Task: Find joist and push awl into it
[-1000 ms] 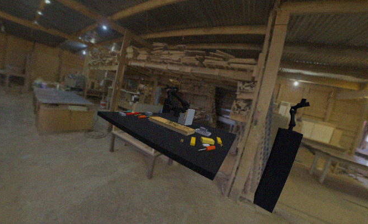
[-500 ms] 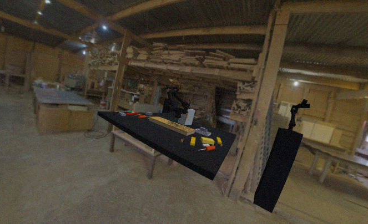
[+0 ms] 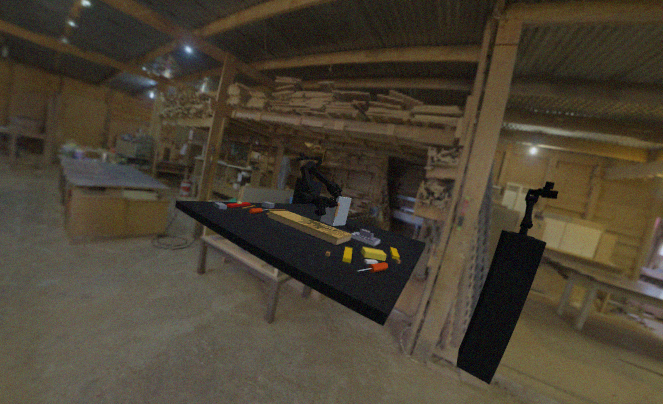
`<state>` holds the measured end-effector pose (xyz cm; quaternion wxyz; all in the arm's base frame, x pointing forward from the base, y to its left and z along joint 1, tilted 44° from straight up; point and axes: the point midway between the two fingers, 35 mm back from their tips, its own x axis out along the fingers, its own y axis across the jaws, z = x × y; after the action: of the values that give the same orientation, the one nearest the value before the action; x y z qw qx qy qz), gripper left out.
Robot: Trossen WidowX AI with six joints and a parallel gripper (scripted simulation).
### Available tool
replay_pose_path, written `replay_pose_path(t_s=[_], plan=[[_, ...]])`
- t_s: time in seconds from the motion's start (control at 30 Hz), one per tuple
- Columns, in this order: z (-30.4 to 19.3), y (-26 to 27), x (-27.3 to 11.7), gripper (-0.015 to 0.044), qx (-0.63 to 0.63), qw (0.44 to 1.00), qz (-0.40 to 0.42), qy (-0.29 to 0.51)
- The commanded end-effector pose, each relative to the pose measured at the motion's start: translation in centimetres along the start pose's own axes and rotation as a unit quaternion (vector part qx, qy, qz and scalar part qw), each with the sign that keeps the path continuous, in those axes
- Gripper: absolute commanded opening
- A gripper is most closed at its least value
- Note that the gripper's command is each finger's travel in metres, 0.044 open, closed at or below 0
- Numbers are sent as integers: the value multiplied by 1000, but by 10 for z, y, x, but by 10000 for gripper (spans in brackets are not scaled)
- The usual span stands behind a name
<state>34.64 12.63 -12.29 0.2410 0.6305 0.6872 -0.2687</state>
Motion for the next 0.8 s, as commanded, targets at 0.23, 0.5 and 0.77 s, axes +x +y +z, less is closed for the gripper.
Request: replay_pose_path(t_s=[0.23, 0.5, 0.77], plan=[[11, -1, 1, 0, -1, 1000, -2, 3], [18, -1, 0, 0, -1, 1000, -2, 3], [25, -1, 0, 0, -1, 1000, -2, 3]])
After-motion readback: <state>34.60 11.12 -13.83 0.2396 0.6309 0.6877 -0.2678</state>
